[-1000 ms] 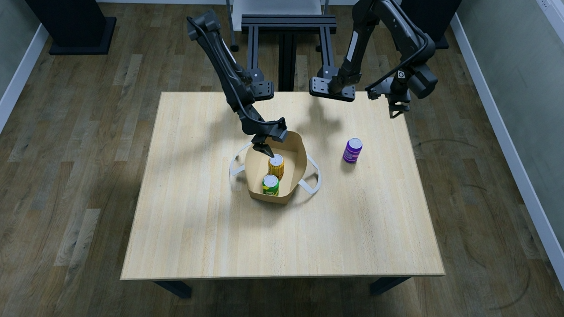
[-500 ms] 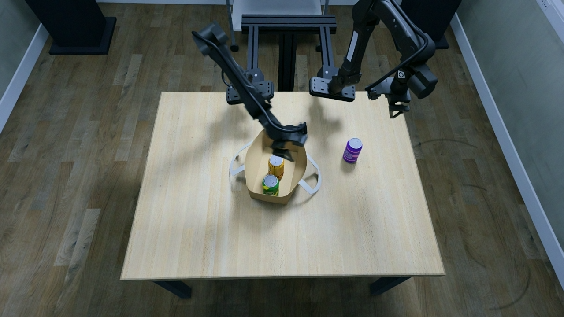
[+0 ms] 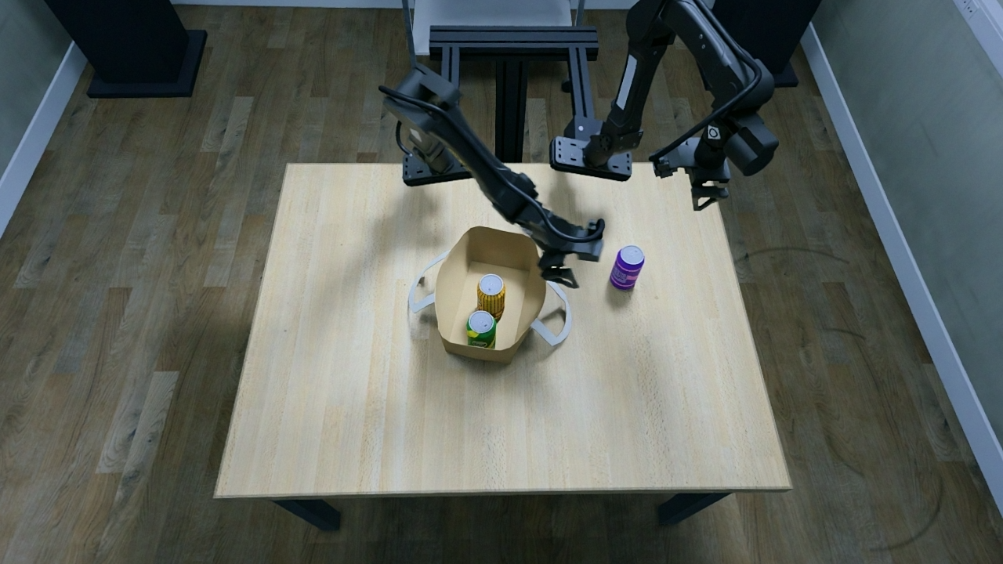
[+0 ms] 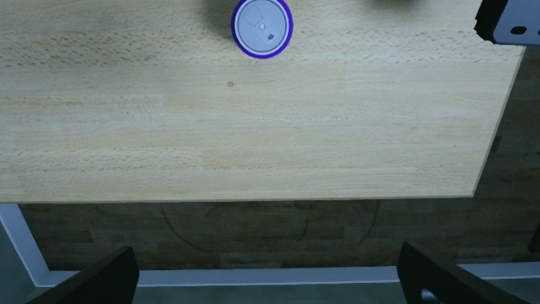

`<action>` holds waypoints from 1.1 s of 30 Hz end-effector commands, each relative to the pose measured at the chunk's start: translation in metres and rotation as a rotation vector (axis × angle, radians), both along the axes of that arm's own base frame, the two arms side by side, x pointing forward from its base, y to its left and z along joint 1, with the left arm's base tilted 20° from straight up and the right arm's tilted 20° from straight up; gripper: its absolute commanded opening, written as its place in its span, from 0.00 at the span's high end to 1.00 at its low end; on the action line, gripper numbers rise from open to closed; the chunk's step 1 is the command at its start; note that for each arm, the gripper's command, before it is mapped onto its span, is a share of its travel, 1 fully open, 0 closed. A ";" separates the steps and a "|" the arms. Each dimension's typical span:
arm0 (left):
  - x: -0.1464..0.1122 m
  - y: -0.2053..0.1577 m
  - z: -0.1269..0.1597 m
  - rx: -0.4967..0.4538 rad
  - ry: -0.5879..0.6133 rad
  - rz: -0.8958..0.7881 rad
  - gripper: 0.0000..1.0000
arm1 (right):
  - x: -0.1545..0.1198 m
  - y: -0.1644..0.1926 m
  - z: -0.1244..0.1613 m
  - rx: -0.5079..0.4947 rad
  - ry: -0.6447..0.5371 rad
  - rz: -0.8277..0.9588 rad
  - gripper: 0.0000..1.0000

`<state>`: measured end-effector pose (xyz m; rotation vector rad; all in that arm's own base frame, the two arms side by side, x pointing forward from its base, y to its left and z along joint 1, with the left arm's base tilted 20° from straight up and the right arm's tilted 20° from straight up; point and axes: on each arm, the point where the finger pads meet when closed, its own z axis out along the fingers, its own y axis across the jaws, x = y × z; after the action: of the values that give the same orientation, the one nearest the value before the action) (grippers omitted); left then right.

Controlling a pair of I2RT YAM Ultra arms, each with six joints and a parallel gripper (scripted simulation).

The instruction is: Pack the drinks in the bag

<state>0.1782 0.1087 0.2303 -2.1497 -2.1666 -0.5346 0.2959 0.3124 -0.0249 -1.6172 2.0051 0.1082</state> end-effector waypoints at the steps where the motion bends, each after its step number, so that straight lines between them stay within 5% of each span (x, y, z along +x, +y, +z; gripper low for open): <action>1: 0.001 -0.004 0.014 0.004 -0.043 -0.015 0.00 | -0.003 0.053 -0.008 0.053 -0.037 0.020 0.16; 10: 0.001 -0.004 0.014 0.004 -0.043 -0.015 0.00 | -0.052 0.123 -0.069 0.052 -0.022 0.072 0.16; 19: 0.001 -0.004 0.014 0.004 -0.043 -0.015 0.00 | -0.084 0.137 -0.100 0.019 0.004 0.130 0.16; 23: 0.001 -0.004 0.014 0.004 -0.043 -0.015 0.00 | -0.080 0.149 -0.080 0.064 -0.014 0.135 0.16; 25: 0.001 -0.004 0.014 0.004 -0.043 -0.015 0.00 | -0.093 0.139 -0.099 0.008 0.020 0.162 0.16; 33: 0.001 -0.004 0.014 0.004 -0.043 -0.015 0.00 | -0.084 0.135 -0.092 0.021 0.018 0.135 0.16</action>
<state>0.1782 0.1087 0.2303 -2.1497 -2.1666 -0.5346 0.2100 0.4313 -0.1341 -1.7702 1.9299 0.1526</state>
